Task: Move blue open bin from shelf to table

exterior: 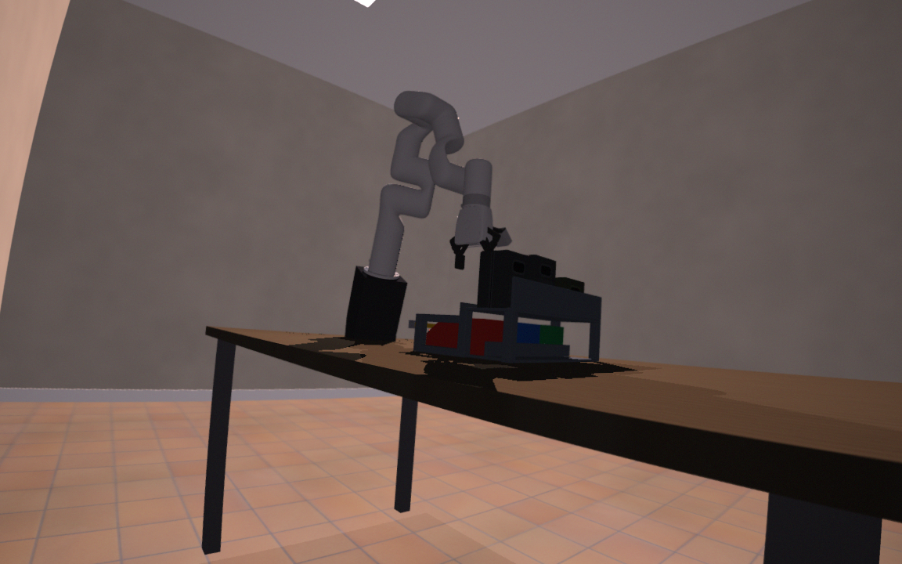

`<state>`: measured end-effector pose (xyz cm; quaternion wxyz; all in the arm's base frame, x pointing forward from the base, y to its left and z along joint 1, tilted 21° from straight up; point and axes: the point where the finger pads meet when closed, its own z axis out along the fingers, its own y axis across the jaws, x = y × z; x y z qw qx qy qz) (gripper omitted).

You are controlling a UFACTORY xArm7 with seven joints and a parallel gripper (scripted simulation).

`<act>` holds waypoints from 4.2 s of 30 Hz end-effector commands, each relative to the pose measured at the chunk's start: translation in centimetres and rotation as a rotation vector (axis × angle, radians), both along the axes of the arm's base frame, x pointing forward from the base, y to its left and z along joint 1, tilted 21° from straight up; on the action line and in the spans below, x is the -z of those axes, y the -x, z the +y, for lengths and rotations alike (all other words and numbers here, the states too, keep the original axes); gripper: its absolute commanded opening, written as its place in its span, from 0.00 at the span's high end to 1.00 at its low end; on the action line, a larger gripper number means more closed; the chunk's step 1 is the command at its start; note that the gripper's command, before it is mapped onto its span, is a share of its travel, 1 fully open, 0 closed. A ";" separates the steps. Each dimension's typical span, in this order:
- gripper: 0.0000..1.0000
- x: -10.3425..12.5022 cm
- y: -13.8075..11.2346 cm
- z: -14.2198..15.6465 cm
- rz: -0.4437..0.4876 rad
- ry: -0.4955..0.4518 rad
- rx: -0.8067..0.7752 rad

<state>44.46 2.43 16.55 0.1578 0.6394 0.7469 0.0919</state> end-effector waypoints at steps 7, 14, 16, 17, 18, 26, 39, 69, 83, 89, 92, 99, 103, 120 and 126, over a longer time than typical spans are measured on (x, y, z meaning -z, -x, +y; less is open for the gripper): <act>0.00 -0.3 0.0 0.0 -0.003 0.000 0.000; 0.00 -0.6 0.1 0.1 -0.003 0.000 0.000; 0.00 -0.6 0.1 0.1 -0.003 0.000 0.000; 0.00 -0.6 0.1 0.1 -0.003 0.000 0.000; 0.00 -0.6 0.1 0.1 -0.003 0.000 0.000; 0.00 -0.8 0.1 0.1 -0.003 0.000 0.000; 0.00 -0.9 0.1 0.1 -0.003 0.000 0.000; 0.00 4.1 -1.8 -0.3 -0.003 0.000 0.000; 0.00 8.2 -3.3 -0.6 -0.003 0.000 0.000; 0.00 8.2 -3.3 -0.6 -0.003 0.000 0.000; 0.00 7.8 -3.2 -0.5 -0.002 -0.003 -0.003; 0.00 7.3 -2.9 -0.5 -0.003 0.000 0.000; 0.00 7.3 -2.9 -0.5 -0.003 0.000 0.000; 0.00 6.8 -2.8 -0.5 -0.003 0.000 0.000; 0.00 6.8 -2.7 -0.5 -0.003 0.000 0.000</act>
